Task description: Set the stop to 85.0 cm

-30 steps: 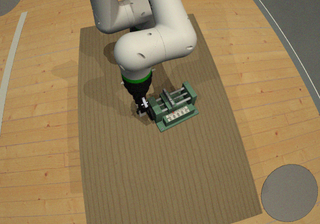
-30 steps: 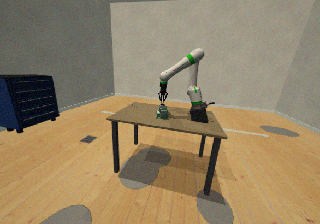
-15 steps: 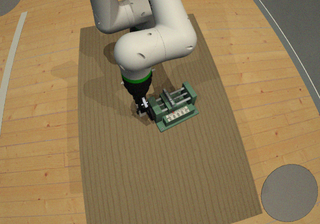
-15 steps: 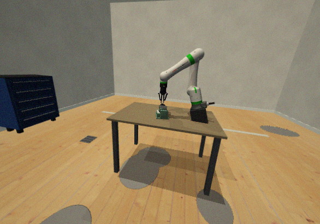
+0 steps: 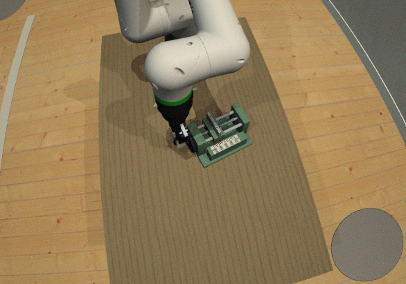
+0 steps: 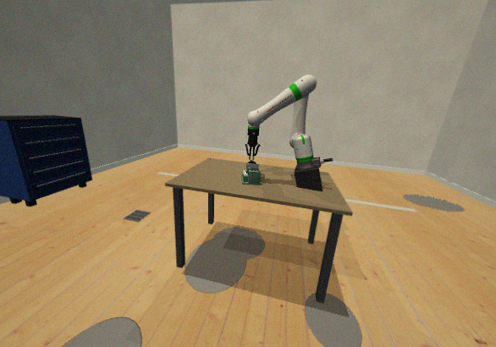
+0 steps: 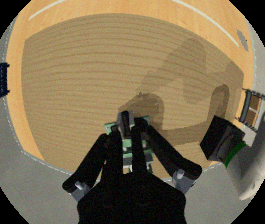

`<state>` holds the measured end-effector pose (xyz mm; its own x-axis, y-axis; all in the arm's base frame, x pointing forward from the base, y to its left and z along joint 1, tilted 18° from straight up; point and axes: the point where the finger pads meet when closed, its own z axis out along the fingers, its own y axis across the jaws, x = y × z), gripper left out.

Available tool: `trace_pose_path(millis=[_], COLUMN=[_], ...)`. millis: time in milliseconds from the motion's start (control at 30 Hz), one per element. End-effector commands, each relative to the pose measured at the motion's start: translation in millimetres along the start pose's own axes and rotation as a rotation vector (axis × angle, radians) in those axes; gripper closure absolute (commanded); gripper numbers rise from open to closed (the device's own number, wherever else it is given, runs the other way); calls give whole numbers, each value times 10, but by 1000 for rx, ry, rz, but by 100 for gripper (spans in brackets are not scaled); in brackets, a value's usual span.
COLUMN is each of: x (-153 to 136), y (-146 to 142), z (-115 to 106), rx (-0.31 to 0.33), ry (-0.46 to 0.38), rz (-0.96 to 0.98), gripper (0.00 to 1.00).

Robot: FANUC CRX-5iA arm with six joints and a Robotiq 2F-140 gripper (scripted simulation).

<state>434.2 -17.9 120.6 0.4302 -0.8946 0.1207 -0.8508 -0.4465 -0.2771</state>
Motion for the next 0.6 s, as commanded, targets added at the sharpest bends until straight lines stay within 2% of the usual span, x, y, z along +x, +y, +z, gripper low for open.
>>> trace_pose_path(millis=[0,567], x=[0,0], y=[-5,-46], z=[0,5], rx=[0,0], ry=[0,0], rz=[0,0], gripper=[96,96])
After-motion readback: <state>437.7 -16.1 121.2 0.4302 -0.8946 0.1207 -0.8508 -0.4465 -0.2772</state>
